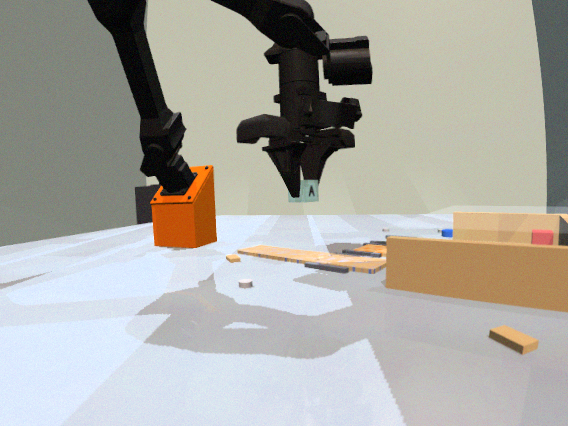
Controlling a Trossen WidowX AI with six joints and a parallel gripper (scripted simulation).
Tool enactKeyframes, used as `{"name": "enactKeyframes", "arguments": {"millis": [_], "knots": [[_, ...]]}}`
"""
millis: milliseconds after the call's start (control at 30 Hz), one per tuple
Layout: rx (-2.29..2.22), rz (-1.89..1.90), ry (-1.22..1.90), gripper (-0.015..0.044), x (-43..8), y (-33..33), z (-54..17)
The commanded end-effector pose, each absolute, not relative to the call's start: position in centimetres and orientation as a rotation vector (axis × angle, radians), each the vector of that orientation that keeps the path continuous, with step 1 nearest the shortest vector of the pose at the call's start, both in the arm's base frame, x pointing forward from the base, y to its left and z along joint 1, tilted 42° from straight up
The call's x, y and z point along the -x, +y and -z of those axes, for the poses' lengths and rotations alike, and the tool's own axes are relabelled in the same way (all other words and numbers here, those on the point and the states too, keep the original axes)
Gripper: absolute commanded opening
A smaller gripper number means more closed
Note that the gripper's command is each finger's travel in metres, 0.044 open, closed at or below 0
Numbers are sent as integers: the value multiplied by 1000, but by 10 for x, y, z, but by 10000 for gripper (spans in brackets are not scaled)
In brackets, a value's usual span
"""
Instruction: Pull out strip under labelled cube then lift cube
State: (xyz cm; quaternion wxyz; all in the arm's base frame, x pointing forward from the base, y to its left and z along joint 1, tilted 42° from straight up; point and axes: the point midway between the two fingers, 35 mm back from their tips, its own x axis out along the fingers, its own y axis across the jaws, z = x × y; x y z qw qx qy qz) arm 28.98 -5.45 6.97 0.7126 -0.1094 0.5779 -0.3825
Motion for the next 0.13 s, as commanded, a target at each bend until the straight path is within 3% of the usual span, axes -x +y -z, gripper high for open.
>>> {"name": "enactKeyframes", "arguments": {"millis": [0, 100], "knots": [[235, 849, 1280, 0, -290, -54, -70], [235, 849, 1280, 0, -290, -54, -70]]}}
